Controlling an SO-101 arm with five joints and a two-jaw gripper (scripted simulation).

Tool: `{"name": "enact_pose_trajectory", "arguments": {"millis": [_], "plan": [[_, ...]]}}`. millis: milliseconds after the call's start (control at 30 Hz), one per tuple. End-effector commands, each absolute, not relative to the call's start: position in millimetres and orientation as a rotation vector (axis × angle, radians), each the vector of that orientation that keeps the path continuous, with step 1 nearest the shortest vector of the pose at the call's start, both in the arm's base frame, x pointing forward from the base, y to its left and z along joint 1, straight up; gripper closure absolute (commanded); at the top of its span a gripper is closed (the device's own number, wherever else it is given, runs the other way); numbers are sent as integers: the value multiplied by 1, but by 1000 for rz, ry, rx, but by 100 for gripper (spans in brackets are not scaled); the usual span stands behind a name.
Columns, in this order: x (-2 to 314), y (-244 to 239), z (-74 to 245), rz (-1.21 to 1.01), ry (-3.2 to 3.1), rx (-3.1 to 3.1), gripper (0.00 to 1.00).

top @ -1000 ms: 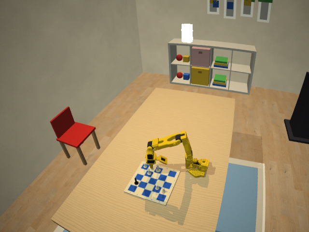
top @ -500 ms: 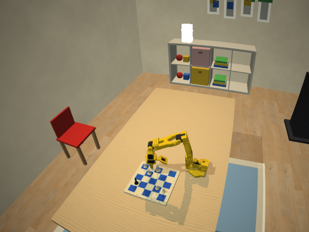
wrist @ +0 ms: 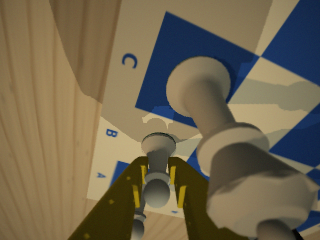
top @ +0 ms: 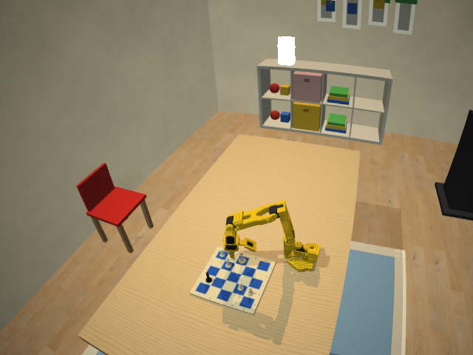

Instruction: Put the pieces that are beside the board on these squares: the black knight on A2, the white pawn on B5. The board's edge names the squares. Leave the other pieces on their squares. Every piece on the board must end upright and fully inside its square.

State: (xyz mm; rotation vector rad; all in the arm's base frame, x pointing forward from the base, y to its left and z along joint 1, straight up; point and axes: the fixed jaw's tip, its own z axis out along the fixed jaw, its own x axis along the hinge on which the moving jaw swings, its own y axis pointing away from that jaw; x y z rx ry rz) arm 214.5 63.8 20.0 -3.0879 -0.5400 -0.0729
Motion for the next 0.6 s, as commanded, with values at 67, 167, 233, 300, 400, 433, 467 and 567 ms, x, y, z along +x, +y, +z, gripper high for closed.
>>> {"name": "enact_pose_trajectory", "arguments": {"millis": [67,167,233,300,400,433,467,567], "plan": [[212,65,17,-39,-539,-3091,100],[212,65,17,-39,-539,-3091,100],[212,65,17,-39,-539,-3091,100],[212,65,17,-39,-539,-3091,100],[212,65,17,-39,-539,-3091,99],[212,65,17,-39,-539,-3091,98],[212,65,17,-39,-539,-3091,97],[212,65,17,-39,-539,-3091,95]]}}
